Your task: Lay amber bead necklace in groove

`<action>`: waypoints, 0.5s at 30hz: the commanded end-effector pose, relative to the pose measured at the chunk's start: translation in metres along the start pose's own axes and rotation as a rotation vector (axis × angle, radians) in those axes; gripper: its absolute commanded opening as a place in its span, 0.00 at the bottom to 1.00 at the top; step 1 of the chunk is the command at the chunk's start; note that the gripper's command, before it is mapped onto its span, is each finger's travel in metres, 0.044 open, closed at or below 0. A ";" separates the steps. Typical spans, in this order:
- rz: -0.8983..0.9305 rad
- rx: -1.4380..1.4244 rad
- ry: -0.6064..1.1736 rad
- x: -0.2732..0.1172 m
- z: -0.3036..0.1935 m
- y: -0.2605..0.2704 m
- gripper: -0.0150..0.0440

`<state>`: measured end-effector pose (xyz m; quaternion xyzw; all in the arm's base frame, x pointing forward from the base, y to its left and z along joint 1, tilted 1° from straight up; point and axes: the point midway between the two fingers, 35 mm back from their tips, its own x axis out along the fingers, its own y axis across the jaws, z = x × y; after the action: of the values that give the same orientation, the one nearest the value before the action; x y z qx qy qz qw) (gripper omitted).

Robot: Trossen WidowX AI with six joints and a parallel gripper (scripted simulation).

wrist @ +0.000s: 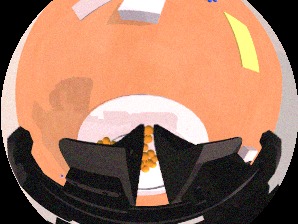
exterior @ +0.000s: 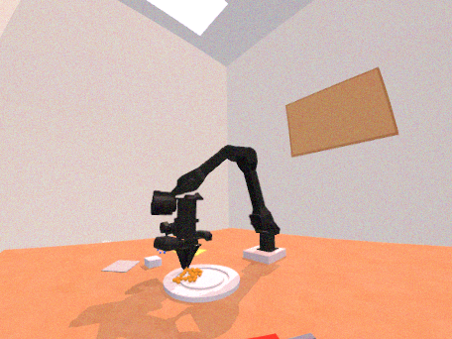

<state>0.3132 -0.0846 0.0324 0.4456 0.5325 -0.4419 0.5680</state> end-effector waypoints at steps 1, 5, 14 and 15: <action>-0.010 -0.009 0.012 0.003 -0.003 -0.003 0.25; 0.000 0.000 0.000 0.000 0.000 0.000 0.34; 0.000 0.000 0.000 0.000 0.000 0.000 0.74; 0.000 0.000 0.000 0.000 0.000 0.000 0.79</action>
<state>0.3131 -0.0853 0.0323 0.4449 0.5319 -0.4430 0.5682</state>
